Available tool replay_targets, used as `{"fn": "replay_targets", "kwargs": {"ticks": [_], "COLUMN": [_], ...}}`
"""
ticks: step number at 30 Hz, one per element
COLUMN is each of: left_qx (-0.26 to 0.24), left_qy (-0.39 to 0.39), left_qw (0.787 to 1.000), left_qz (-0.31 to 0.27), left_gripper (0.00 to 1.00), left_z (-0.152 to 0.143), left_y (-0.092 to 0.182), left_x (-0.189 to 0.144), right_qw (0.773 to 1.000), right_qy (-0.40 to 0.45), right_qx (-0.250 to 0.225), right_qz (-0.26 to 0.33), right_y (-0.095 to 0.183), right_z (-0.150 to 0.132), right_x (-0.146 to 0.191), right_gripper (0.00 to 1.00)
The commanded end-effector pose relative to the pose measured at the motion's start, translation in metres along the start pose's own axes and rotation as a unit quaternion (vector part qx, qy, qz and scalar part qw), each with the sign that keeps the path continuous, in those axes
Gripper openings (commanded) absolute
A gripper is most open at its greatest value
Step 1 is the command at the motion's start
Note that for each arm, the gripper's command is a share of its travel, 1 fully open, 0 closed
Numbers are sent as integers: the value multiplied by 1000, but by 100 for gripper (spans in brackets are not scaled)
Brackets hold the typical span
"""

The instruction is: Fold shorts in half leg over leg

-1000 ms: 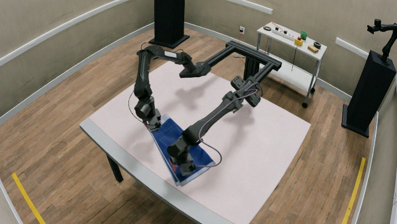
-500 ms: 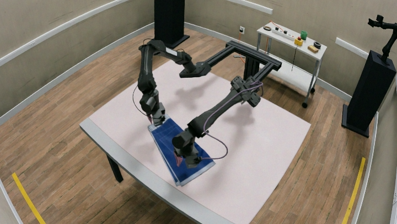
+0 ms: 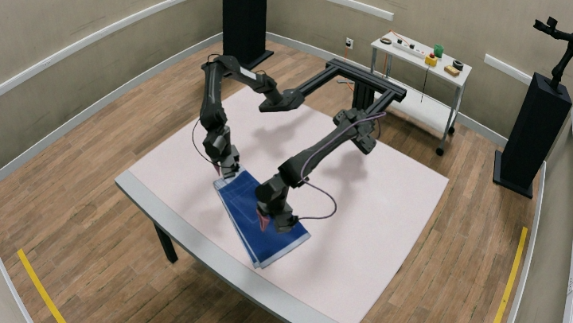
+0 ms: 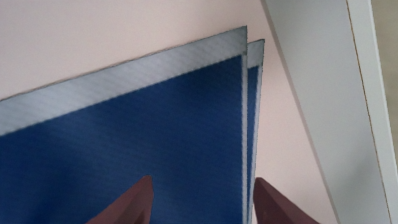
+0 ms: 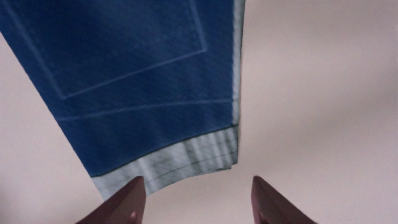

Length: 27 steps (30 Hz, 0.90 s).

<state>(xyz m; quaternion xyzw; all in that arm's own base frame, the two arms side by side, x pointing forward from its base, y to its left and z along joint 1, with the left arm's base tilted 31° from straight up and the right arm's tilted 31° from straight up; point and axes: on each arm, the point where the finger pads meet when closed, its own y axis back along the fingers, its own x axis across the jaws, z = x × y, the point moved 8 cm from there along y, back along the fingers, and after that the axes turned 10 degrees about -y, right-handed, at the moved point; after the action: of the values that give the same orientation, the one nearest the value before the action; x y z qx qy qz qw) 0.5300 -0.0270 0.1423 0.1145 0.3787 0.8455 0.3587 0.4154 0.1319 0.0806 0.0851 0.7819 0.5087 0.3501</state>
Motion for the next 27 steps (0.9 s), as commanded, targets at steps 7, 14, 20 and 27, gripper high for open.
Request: {"fn": "replay_targets", "kwargs": {"ticks": [7, 14, 20, 27], "left_qx": [-24, -27, -41, -69], "left_qy": [6, -3, -20, -61], "left_qw": [999, 998, 995, 984], "left_qz": [-26, -53, -89, -152], "left_gripper": [54, 54, 54, 54], "left_z": [9, 16, 43, 59], "left_y": [40, 50, 67, 106], "left_x": [-9, -11, 5, 11], "right_qw": [1000, 998, 986, 956], "right_qy": [5, -45, -129, -221], "right_qx": [-18, -35, -103, -192], "right_qz": [-10, -5, -5, -4], "right_y": [19, 17, 37, 68], "right_z": [4, -6, -13, -23], "right_x": [6, -15, -36, -57], "right_gripper": [54, 54, 54, 54]}}
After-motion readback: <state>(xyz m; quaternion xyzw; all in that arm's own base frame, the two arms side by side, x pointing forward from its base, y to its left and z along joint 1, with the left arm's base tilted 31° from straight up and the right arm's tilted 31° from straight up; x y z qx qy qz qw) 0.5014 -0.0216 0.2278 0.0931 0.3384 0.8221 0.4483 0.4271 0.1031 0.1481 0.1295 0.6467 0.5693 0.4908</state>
